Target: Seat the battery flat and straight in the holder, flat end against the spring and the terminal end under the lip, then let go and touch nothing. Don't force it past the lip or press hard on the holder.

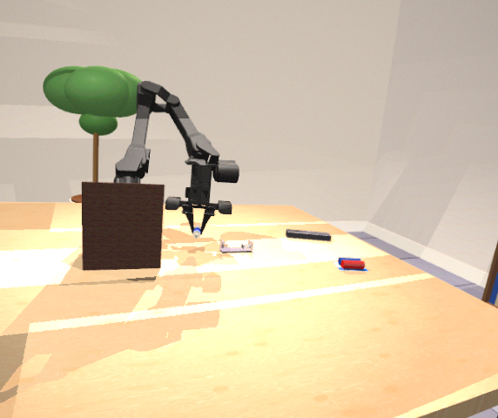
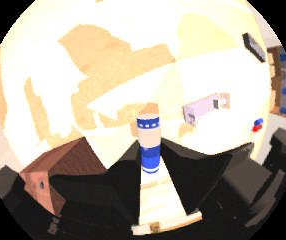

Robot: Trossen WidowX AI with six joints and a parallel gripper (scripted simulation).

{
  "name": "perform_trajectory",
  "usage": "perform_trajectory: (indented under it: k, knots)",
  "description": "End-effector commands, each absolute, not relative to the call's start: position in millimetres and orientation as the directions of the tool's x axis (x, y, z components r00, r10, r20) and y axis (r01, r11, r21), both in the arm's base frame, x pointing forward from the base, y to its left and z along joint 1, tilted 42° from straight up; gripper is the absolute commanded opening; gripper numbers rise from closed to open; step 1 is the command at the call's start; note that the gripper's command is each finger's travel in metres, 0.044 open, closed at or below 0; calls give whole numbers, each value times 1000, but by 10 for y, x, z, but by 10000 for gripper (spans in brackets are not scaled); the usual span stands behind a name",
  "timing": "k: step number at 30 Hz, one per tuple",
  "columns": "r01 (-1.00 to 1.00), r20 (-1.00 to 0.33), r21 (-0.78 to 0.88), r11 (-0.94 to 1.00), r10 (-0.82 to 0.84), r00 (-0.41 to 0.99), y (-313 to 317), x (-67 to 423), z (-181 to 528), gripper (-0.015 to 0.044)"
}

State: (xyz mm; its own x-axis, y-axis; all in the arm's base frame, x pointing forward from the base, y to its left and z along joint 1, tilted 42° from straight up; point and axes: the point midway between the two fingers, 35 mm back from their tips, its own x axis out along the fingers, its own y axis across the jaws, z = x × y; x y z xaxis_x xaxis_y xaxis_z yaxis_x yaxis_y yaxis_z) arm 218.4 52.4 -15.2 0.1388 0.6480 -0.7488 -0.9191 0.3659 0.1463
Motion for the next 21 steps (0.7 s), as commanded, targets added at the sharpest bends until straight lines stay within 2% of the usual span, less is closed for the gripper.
perform_trajectory:
  k: [1,11,21]
  knots:
    - [-861,-747,228,456,649,145,467,2333,-105,72]
    - [-504,-748,505,701,647,149,291,2796,-26,72]
    - [-37,-749,648,761,645,152,119,3205,28,72]
